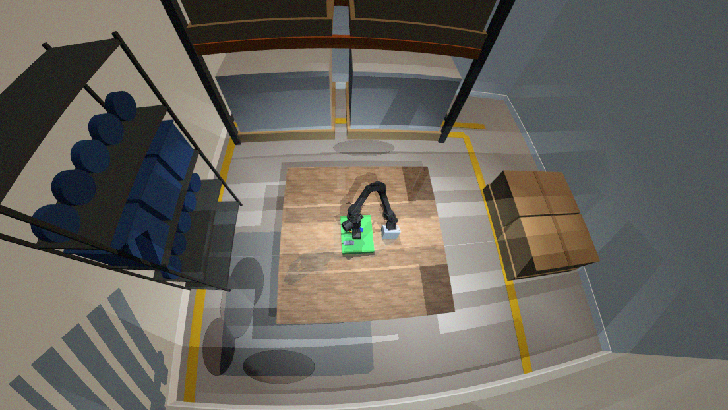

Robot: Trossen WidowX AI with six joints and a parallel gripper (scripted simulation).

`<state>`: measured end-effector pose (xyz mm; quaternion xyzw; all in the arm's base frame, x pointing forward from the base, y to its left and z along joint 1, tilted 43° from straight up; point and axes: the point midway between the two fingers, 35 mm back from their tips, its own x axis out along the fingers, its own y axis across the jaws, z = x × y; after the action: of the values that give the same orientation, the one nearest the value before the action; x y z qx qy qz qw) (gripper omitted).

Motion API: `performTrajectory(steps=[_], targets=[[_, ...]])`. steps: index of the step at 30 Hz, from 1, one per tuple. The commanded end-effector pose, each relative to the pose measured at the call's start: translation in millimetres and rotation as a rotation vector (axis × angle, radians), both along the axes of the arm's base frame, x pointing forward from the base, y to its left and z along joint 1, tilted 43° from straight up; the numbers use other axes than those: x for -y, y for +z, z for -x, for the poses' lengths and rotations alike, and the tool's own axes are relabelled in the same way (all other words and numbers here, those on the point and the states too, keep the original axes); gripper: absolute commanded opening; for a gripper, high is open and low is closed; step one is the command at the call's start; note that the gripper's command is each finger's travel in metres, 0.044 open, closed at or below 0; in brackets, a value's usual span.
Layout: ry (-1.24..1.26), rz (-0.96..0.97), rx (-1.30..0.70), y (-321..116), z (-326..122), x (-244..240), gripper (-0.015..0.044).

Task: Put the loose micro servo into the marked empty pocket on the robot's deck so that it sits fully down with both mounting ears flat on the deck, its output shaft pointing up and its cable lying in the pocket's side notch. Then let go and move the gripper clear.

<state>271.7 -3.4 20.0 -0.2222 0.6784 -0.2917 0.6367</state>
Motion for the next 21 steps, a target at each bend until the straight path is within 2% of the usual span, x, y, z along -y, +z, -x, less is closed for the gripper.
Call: performTrajectory(steps=[1,14,21], targets=[[0.009,0.002,0.002,1,-16,1,0.0],[0.009,0.002,0.005,1,-65,6,0.0],[0.009,0.002,0.005,-2,-67,9,0.0]])
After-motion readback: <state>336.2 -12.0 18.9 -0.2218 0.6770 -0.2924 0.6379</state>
